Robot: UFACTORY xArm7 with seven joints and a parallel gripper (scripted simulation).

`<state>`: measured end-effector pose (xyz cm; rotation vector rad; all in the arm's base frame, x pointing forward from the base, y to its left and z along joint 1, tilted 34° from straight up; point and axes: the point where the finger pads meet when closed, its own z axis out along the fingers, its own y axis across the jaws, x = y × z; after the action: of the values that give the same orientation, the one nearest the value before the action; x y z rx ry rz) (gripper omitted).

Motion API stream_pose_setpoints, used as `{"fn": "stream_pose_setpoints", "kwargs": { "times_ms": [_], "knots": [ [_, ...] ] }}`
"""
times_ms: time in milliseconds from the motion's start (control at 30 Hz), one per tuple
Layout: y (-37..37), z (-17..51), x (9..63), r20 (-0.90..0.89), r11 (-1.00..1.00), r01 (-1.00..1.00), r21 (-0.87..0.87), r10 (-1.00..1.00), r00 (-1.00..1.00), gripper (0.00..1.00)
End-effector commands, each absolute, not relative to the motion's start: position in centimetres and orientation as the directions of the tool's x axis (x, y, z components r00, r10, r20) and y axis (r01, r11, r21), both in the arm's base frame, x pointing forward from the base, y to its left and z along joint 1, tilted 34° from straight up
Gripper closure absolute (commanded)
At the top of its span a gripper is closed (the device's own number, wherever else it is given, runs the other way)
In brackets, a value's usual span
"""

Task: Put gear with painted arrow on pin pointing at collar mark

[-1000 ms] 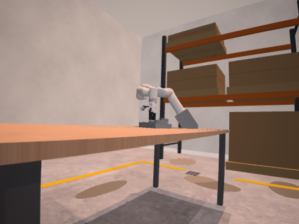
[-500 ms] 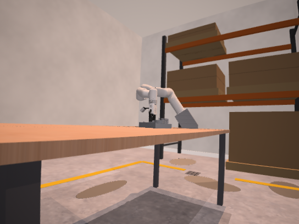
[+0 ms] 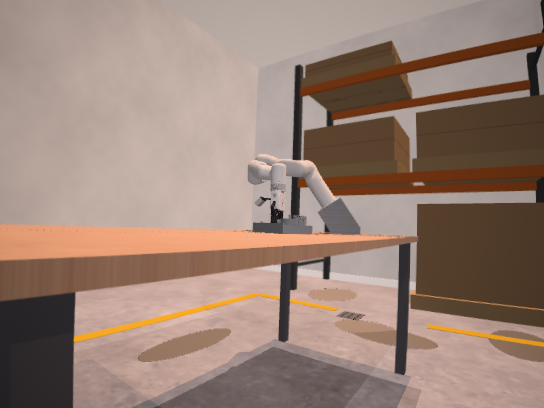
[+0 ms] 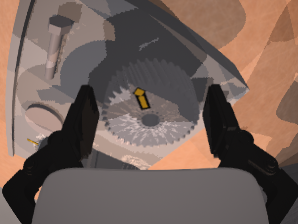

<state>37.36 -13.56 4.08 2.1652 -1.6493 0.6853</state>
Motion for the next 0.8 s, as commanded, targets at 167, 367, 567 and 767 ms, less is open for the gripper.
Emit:
{"fn": "stream_pose_setpoints", "kwargs": {
  "times_ms": [167,367,567,767],
  "knots": [
    [-13.53,4.07,37.45,0.560,-0.275,-0.961,-0.027,-0.800,0.214,0.07],
    [-13.53,4.07,37.45,0.560,-0.275,-0.961,-0.027,-0.800,0.214,0.07],
    [-13.53,4.07,37.45,0.560,-0.275,-0.961,-0.027,-0.800,0.214,0.07],
    [-13.53,4.07,37.45,0.560,-0.275,-0.961,-0.027,-0.800,0.214,1.00]
  ]
}}
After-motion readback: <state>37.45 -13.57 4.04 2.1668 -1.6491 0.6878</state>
